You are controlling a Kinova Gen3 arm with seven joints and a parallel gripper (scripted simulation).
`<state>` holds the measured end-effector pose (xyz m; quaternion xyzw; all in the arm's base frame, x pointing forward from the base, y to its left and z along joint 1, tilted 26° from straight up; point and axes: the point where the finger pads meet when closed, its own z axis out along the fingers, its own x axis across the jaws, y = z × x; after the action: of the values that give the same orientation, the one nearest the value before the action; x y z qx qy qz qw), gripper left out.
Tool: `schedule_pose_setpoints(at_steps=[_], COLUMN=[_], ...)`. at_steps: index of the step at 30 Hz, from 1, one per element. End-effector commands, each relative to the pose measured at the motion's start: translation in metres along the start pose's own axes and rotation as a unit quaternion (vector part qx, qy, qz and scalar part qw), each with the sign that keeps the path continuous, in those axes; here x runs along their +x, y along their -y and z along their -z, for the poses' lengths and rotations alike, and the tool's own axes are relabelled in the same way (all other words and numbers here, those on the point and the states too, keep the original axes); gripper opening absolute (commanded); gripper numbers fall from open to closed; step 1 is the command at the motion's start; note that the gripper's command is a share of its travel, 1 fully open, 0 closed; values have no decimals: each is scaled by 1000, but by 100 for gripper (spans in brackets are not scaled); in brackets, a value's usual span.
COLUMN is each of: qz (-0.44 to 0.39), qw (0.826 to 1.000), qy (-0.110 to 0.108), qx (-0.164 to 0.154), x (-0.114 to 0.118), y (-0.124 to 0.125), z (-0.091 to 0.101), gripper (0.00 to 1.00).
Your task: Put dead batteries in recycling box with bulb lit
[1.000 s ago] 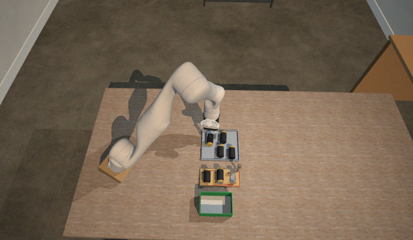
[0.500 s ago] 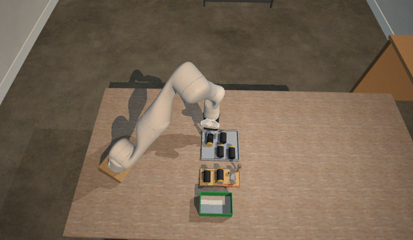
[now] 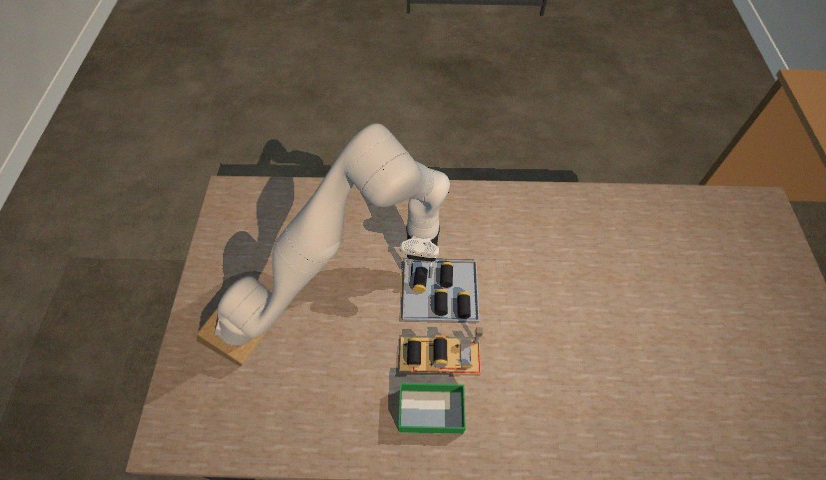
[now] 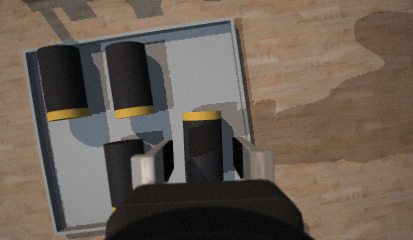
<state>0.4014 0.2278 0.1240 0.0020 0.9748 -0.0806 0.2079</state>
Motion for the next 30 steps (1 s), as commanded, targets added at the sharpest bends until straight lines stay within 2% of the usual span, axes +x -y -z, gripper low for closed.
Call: schedule_pose_setpoints(at_steps=[1,10,21,30], qz=[0,0,0,0], qw=[1000,1000,1000,1000], qy=[0,0,0,0], qx=[-1,-1,-1,-1], x=[0,0,0,0], y=[-1,-1,-1,-1], z=[1,0,-32,-38], gripper=[90,90,90,90])
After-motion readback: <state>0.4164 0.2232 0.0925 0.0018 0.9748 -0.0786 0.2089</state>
